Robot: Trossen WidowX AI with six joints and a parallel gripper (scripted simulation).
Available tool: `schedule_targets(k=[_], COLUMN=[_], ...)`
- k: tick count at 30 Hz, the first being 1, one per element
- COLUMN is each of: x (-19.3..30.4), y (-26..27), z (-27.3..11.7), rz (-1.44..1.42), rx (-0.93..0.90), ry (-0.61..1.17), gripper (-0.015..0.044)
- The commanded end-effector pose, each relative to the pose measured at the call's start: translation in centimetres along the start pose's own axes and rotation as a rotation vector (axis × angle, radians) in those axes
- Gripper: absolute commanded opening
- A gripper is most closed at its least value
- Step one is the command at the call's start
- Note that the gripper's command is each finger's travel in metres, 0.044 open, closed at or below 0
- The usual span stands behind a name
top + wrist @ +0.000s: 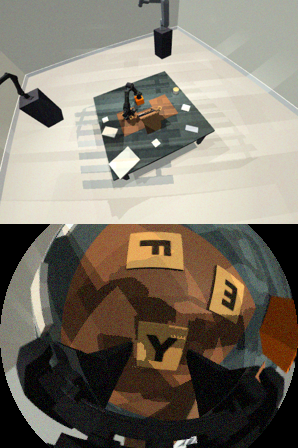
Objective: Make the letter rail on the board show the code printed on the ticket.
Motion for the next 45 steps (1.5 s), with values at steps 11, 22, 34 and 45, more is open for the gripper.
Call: schedule_targets(k=[11,22,34,45], x=[-0.1,0.0,0.1,0.2], y=[0.0,0.0,-0.2,-0.3], z=[0.1,-0.3,-0.8,-1.2], rz=[-0.002,-0.002,-0.002,-0.002], rx=[0.000,0.000,0.000,0.000], ry=[-0.004,-0.004,-0.004,-0.004], gripper=[0.0261,0.0109,0.0000,0.0000])
Point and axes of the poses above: the point midway between the two fingers, 35 mm back from their tips, its own z axis out along the fingers, its own y axis across the jaws, x = y × z, the point moved 3 cm from there along -z, back along the fingers, and after that the axes turned 12 degrees about -z, right-handed, at the moved point
